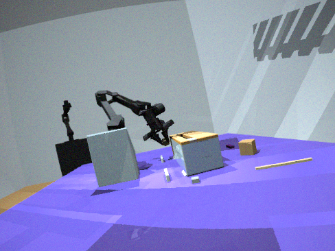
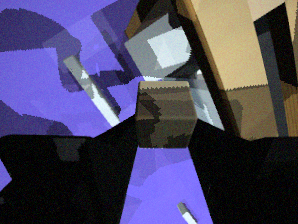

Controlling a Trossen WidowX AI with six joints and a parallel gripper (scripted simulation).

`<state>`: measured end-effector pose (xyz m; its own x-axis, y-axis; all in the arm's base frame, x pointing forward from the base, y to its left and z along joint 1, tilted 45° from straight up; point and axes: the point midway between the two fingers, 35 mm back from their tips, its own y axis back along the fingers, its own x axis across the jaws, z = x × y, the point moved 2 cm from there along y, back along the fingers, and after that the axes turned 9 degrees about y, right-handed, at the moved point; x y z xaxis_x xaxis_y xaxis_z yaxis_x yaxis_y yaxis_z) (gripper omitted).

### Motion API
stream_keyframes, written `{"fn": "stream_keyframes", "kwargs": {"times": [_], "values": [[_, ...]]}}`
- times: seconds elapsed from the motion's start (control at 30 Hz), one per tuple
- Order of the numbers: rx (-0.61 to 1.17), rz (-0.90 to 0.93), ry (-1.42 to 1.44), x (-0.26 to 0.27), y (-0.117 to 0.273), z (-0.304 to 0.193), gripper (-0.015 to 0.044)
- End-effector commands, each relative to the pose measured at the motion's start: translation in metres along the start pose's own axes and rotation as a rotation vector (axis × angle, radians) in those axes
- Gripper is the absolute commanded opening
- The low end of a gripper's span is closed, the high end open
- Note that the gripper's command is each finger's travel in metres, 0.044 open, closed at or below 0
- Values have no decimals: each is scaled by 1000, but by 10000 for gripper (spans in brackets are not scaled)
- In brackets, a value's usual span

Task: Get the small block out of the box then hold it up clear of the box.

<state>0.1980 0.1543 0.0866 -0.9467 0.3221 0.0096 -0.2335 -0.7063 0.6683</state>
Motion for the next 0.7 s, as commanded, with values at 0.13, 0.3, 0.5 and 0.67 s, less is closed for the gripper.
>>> {"fn": "stream_keyframes", "kwargs": {"times": [0.13, 0.3, 0.5, 0.67], "values": [[-15, 14, -342, -3, 6, -1, 0], [-21, 24, -540, -4, 9, -2, 0], [-28, 37, -778, -6, 13, -3, 0], [-33, 49, -977, -7, 17, -4, 0]]}}
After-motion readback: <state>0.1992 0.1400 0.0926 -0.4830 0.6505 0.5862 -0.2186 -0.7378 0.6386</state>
